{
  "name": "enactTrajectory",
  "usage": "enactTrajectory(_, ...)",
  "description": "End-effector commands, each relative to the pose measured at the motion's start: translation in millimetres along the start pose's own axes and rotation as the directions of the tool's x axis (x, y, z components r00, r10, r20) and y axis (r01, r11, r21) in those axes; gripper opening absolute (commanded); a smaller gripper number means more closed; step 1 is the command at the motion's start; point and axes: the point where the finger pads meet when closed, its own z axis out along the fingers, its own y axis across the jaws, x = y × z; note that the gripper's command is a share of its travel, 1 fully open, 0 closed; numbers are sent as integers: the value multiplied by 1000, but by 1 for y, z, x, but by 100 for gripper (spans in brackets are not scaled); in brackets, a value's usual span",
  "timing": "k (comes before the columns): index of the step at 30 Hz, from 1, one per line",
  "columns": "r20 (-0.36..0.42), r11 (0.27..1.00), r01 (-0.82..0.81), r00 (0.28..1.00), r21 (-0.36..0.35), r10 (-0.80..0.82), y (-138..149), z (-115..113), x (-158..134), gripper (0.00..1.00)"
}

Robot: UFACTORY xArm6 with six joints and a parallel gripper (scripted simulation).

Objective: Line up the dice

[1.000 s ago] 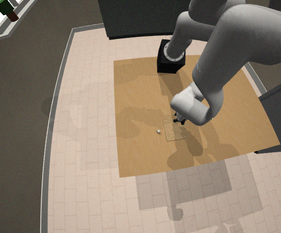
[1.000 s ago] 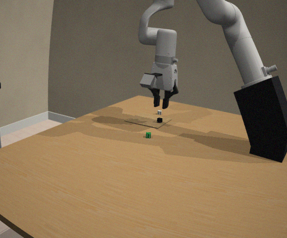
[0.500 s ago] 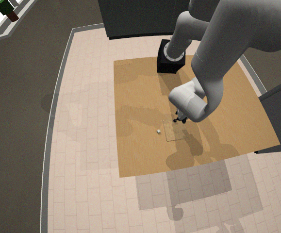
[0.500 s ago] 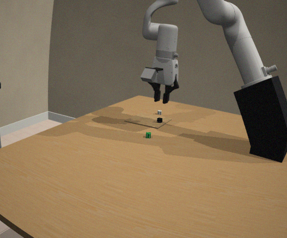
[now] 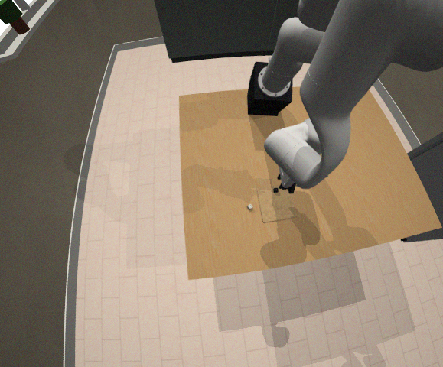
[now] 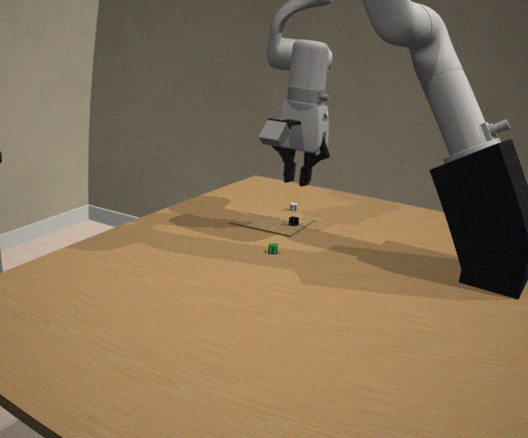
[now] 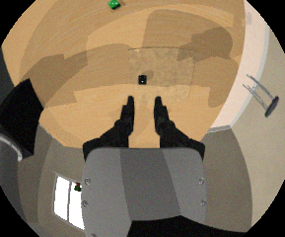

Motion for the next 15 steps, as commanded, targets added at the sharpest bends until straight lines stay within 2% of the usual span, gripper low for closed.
enactTrajectory(1, 26, 1000, 0, 1000, 27, -1, 1, -2, 0, 31)
enactTrajectory(15, 26, 1000, 0, 1000, 28, -1, 1, -4, 0, 31)
